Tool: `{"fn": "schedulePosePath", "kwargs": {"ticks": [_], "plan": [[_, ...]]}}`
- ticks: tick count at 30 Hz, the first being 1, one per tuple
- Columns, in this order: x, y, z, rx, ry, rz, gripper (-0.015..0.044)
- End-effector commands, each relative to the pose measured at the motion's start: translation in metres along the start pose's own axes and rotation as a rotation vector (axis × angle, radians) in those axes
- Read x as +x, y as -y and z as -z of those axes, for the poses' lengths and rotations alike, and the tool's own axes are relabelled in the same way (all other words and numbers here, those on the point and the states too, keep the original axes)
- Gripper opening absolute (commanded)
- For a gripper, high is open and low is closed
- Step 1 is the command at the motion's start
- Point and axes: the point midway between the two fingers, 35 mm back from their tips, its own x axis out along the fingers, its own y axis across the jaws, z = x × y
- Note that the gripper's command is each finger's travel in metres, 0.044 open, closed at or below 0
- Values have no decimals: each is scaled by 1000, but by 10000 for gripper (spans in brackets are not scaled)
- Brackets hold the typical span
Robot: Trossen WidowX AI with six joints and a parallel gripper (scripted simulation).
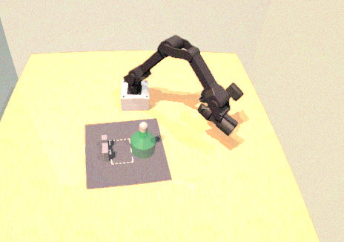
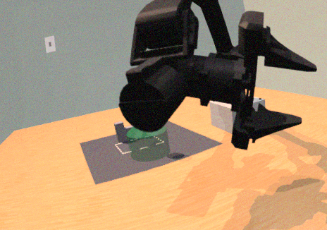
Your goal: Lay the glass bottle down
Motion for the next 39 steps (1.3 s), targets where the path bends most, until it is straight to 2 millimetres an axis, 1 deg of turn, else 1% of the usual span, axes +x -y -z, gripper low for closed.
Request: {"fn": "schedulePosePath", "kwargs": {"ticks": [1, 2, 3, 6, 10, 14, 16, 19, 22, 25, 26, 27, 30, 33, 39], "plan": [[-2, 0, -1, 8, -6, -9, 426], [-5, -1, -2, 23, -20, -27, 440], [-11, -2, -3, 48, -41, -53, 440], [-37, -9, -11, 166, -157, -164, 440], [-86, -23, -26, 391, -419, -312, 440], [-140, -40, -46, 630, -747, -383, 440], [-167, -48, -59, 749, -931, -386, 440], [-207, -61, -83, 920, -1221, -344, 440], [-238, -71, -106, 1050, -1469, -267, 440], [-267, -79, -133, 1164, -1726, -147, 440], [-273, -81, -139, 1185, -1780, -116, 440], [-275, -81, -141, 1192, -1798, -106, 440], [-275, -84, -138, 1230, -1774, -133, 440], [-275, -91, -132, 1319, -1712, -197, 440], [-275, -109, -116, 1539, -1537, -338, 440]]}}
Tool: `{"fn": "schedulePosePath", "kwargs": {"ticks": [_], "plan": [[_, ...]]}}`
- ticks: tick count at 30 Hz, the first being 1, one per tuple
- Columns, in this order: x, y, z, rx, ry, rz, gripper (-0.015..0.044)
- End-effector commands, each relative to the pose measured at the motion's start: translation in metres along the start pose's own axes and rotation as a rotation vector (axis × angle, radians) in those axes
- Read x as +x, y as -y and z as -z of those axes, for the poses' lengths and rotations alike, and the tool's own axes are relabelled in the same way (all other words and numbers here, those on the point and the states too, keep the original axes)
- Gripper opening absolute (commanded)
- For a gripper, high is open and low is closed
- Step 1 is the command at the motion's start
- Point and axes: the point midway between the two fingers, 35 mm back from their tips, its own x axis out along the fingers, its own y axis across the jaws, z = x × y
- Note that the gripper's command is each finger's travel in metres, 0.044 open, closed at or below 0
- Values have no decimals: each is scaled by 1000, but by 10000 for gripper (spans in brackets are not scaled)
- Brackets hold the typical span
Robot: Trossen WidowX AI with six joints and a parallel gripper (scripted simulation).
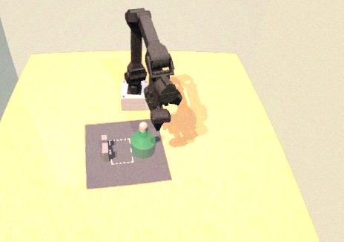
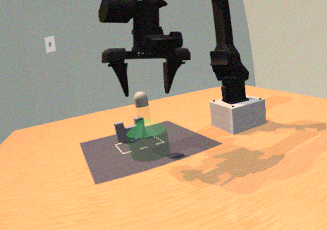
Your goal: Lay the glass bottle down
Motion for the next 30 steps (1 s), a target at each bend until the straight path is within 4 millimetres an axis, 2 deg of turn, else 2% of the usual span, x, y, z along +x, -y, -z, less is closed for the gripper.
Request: {"fn": "schedulePosePath", "kwargs": {"ticks": [1, 9, 30], "plan": [[11, 4, 0, 10, 5, -124, 440], [11, 5, 3, 10, 5, -131, 440], [12, 5, 37, 10, 3, -131, 440]]}}
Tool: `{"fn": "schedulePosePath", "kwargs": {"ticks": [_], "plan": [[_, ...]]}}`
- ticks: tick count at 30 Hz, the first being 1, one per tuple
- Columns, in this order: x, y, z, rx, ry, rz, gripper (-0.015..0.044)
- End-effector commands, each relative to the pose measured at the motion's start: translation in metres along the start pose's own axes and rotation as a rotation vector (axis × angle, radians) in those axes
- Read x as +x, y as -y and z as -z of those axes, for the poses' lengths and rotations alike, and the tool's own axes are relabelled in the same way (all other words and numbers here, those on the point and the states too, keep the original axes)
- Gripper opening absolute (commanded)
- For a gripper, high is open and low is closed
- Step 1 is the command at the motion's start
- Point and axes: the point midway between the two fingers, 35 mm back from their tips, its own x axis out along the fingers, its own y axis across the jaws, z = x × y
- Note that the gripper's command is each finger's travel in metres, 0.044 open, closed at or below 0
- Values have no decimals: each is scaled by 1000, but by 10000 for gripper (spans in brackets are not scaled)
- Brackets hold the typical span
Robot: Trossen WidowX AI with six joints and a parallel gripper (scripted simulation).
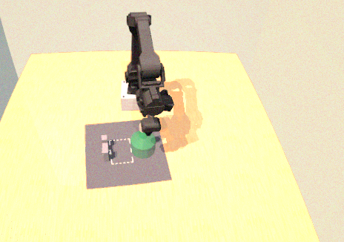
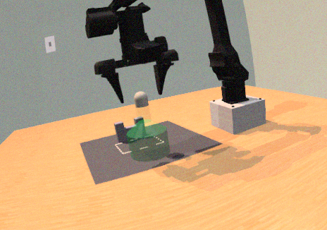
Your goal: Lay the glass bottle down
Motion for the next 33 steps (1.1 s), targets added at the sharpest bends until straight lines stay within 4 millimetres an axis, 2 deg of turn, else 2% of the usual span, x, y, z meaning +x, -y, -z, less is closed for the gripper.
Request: {"fn": "schedulePosePath", "kwargs": {"ticks": [1, 6, 18, 33], "plan": [[0, -1, 6, -3, 4, -3, 440], [0, -1, 11, -3, 4, -3, 440], [0, -1, 11, -3, 4, -3, 132], [0, -1, 11, -3, 4, -3, 132]]}}
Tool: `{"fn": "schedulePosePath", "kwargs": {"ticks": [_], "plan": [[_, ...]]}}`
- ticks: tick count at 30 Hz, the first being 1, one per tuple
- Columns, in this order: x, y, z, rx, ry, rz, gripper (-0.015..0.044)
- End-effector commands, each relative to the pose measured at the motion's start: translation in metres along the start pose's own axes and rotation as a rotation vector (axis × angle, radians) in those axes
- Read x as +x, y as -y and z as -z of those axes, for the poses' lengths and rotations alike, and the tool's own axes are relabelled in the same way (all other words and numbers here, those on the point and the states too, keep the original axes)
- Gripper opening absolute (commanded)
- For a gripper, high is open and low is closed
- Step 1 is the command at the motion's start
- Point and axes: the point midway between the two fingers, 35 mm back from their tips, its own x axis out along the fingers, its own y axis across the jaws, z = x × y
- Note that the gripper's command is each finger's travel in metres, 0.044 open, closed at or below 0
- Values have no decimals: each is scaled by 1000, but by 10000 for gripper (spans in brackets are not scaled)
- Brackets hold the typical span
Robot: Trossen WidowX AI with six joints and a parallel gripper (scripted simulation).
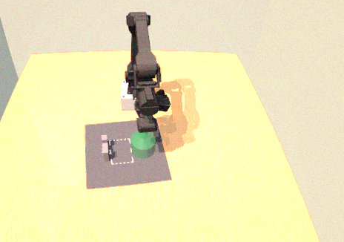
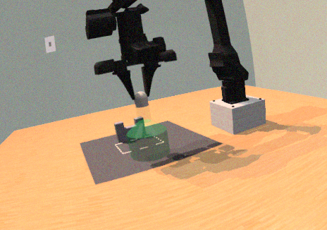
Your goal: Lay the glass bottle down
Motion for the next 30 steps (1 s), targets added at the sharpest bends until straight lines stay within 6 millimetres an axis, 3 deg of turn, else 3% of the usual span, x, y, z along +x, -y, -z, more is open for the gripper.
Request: {"fn": "schedulePosePath", "kwargs": {"ticks": [1, 30], "plan": [[0, 0, 0, -4, 4, 1, 132], [-5, 0, 21, -11, 38, -2, 132]]}}
